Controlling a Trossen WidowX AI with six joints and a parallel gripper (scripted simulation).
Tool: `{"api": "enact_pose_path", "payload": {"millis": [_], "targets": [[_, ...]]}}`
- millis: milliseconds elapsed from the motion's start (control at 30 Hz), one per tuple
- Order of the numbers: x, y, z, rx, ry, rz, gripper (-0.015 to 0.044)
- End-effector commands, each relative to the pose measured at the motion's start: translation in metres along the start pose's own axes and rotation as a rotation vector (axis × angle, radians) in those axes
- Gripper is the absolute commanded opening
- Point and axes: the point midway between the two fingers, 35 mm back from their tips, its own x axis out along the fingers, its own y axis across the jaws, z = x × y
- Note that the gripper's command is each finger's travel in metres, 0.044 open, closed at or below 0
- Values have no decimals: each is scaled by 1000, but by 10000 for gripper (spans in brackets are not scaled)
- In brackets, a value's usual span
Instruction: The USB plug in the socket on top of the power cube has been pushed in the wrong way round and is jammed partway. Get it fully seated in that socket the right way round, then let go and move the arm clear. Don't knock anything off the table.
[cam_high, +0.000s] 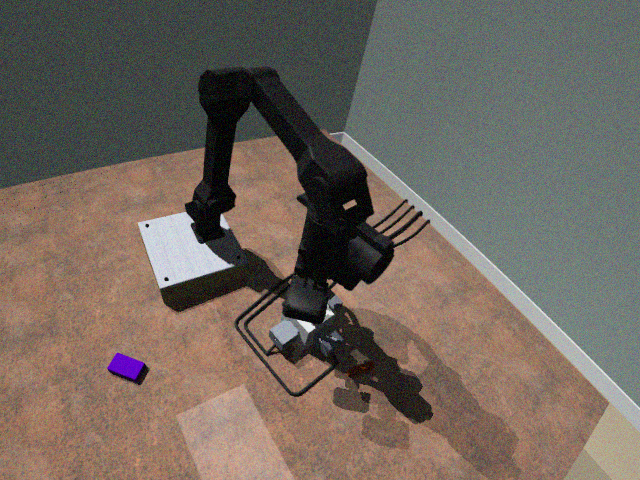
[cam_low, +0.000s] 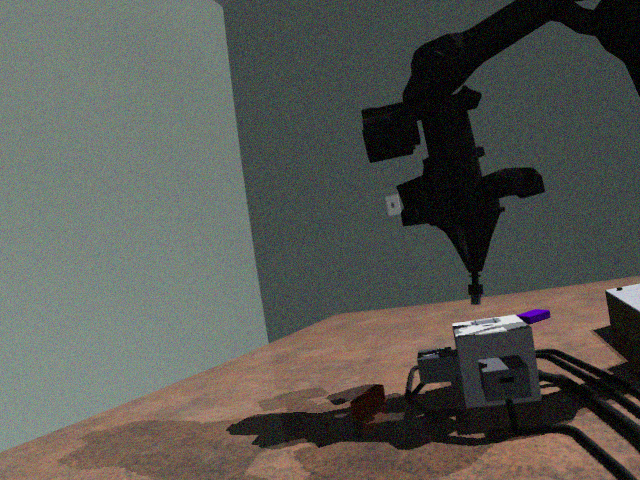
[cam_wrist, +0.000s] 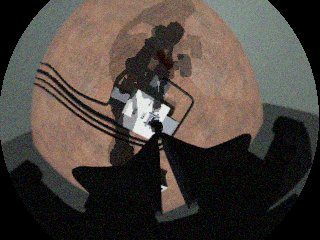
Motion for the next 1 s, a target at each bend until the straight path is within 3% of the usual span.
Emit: {"api": "enact_pose_path", "payload": {"millis": [0, 967], "targets": [[0, 0, 0, 106, 1, 0, 0], [0, 0, 0, 865, 1, 0, 0]]}}
